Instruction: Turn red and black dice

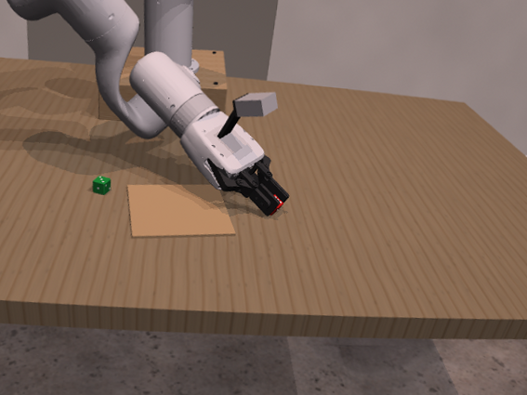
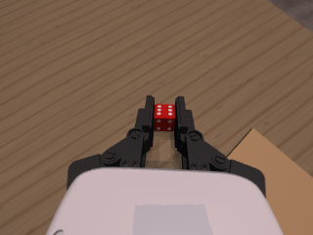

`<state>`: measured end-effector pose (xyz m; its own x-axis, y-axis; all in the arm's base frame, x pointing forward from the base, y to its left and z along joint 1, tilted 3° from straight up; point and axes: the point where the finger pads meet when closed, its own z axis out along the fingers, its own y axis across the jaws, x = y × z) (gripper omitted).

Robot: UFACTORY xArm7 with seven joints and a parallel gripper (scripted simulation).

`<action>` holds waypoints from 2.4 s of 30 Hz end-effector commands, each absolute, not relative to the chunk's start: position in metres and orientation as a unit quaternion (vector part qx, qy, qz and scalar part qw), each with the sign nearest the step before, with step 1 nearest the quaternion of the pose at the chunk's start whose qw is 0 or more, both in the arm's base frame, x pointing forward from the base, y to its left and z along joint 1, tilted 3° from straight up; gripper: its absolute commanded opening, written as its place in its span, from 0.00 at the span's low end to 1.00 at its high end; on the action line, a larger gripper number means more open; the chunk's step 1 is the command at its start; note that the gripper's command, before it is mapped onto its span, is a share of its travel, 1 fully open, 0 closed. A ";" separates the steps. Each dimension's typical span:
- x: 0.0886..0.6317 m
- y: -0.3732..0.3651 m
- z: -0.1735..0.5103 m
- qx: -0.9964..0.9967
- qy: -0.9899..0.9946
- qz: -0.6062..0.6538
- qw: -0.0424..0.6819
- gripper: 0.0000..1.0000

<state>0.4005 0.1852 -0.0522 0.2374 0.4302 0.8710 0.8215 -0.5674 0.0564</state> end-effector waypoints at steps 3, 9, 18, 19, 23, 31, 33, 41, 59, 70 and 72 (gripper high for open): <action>0.401 0.186 -0.051 -0.756 -0.414 -0.460 0.213 0.19; 0.401 0.186 -0.051 -0.756 -0.414 -0.460 0.213 0.28; 0.401 0.186 -0.051 -0.756 -0.414 -0.460 0.213 0.36; 0.401 0.186 -0.051 -0.756 -0.414 -0.460 0.213 0.36; 0.401 0.186 -0.051 -0.756 -0.414 -0.460 0.213 0.36; 0.401 0.186 -0.051 -0.756 -0.414 -0.460 0.213 0.36; 0.401 0.186 -0.051 -0.756 -0.414 -0.460 0.213 0.36; 0.401 0.186 -0.051 -0.756 -0.414 -0.460 0.213 0.36; 0.401 0.186 -0.051 -0.756 -0.414 -0.460 0.213 0.36; 0.392 0.174 -0.043 -0.756 -0.414 -0.460 0.213 0.36; 0.388 0.168 -0.039 -0.756 -0.414 -0.460 0.213 0.36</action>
